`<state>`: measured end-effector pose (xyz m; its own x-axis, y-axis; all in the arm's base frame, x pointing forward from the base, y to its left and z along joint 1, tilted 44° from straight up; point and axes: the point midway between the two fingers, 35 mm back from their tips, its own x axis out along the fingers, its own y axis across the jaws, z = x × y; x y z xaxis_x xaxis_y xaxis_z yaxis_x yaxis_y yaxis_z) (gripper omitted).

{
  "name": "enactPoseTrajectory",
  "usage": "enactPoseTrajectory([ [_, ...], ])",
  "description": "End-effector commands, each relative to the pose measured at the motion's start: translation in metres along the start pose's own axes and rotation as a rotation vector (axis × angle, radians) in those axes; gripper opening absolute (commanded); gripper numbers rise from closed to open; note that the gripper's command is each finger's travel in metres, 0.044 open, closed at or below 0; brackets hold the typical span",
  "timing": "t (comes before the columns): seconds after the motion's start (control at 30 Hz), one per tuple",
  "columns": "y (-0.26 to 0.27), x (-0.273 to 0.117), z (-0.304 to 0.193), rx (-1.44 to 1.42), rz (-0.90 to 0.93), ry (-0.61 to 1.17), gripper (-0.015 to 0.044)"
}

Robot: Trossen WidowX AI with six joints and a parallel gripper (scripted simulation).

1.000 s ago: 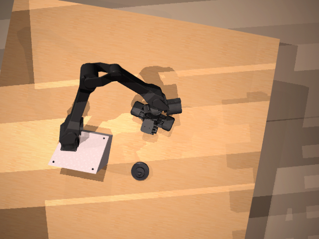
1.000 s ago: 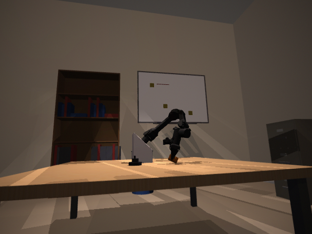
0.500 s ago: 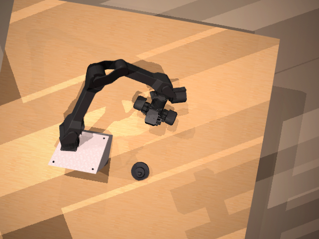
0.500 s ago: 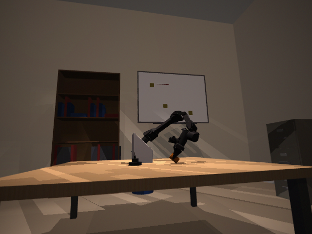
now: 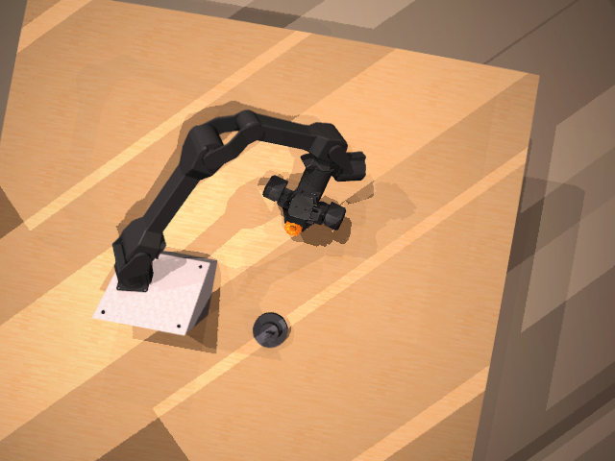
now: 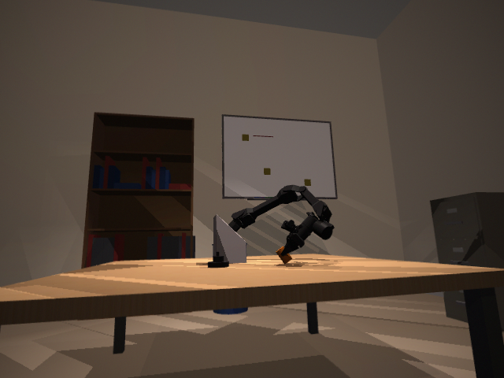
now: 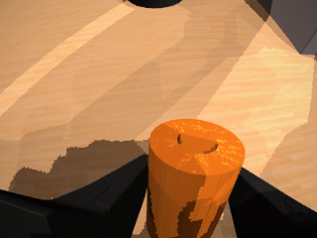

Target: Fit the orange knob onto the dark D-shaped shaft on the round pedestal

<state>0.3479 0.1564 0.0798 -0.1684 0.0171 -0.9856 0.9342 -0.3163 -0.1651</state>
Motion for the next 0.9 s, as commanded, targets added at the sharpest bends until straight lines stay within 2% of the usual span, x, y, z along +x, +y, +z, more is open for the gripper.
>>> enactPoseTrajectory([
  [0.0, 0.0, -0.002, -0.003, 0.002, 0.003, -0.078, 0.0179],
  [0.2, 0.0, -0.005, -0.009, 0.002, -0.003, -0.167, 0.0179],
  [0.77, 0.0, -0.012, -0.014, 0.0, 0.014, -0.154, 0.0179],
  [0.87, 0.0, -0.01, -0.013, -0.001, 0.005, -0.156, 0.0258],
])
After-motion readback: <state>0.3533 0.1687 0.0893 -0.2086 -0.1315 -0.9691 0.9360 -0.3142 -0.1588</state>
